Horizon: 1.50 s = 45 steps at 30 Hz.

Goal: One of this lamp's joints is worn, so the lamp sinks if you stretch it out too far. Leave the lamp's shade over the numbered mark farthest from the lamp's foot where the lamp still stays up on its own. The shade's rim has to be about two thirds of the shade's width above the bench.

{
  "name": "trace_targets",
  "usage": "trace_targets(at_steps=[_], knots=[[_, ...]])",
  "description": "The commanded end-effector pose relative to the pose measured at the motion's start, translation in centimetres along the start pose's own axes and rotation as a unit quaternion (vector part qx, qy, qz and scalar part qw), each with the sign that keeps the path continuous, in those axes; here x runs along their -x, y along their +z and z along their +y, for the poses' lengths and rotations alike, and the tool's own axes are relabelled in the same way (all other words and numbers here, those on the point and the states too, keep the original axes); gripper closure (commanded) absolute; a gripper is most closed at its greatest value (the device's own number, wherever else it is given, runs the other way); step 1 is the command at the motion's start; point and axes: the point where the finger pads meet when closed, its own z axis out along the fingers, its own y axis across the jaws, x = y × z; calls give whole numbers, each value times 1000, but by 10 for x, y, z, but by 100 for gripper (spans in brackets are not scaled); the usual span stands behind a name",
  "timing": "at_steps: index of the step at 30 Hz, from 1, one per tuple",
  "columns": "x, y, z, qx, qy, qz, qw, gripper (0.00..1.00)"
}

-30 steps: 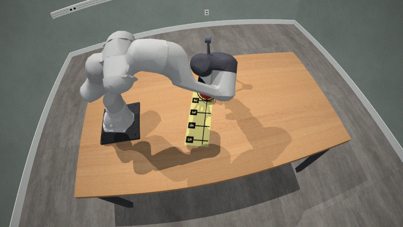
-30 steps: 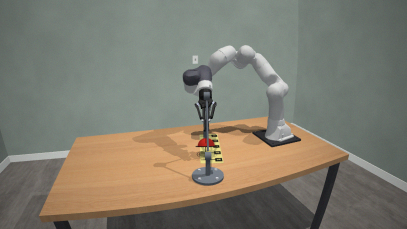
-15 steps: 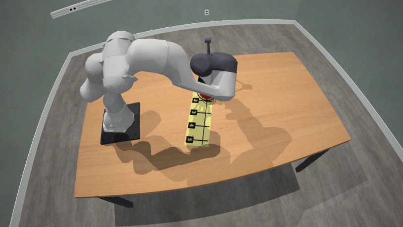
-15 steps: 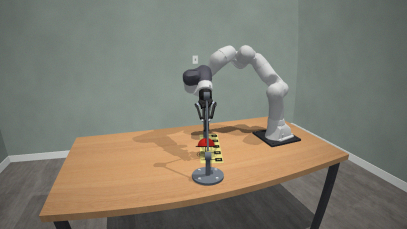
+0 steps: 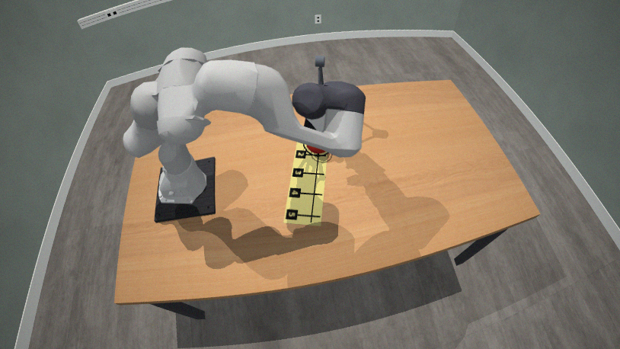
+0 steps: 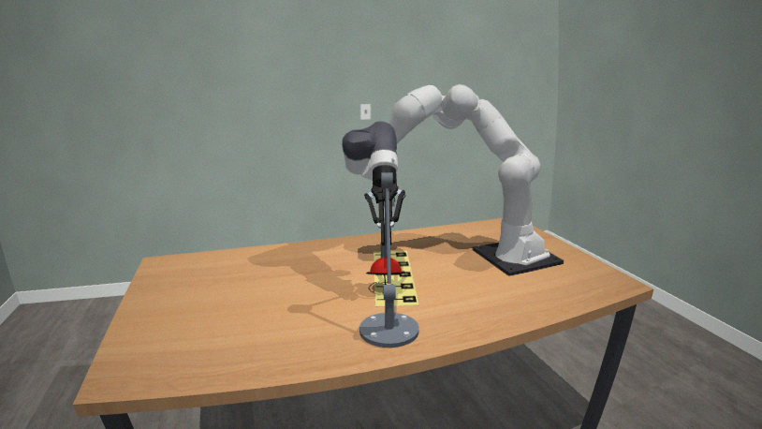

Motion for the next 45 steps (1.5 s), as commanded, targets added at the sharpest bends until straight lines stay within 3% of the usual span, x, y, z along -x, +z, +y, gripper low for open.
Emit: trace_targets(at_steps=[1, 45], knots=[[-9, -10, -1, 4, -79, -46, 996, 90], [-6, -7, -1, 4, -79, -46, 996, 90]])
